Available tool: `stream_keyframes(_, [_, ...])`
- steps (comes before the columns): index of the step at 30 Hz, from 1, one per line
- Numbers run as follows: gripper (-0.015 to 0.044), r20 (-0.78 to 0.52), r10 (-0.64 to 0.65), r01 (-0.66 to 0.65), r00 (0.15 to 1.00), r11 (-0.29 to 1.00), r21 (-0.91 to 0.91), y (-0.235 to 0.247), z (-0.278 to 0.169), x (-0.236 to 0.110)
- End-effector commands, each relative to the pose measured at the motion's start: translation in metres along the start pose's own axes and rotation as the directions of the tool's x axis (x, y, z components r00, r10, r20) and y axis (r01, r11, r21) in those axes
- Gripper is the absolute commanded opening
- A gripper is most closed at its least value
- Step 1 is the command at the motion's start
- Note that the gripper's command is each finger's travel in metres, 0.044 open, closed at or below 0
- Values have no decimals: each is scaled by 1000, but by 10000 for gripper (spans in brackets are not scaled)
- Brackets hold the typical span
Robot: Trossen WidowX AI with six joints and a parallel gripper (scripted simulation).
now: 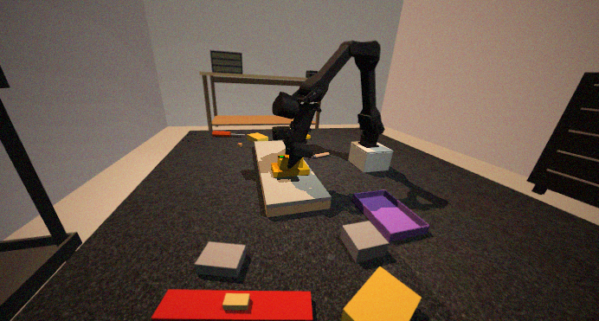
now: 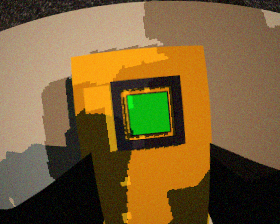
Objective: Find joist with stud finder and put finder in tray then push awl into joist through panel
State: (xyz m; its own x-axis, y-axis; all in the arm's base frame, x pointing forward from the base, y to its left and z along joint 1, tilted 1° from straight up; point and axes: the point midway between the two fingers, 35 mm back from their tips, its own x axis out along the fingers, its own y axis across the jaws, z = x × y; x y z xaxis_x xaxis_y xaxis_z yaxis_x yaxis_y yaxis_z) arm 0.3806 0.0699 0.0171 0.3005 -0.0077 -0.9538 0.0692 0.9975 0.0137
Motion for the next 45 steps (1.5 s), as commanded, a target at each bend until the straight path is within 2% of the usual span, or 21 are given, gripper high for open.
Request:
stream_keyframes(1, [0,-2,9,-9,1000,1000,-1,11,0,0])
stream_keyframes(45, [0,-3,17,-17,1000,1000,2,92,0,-2])
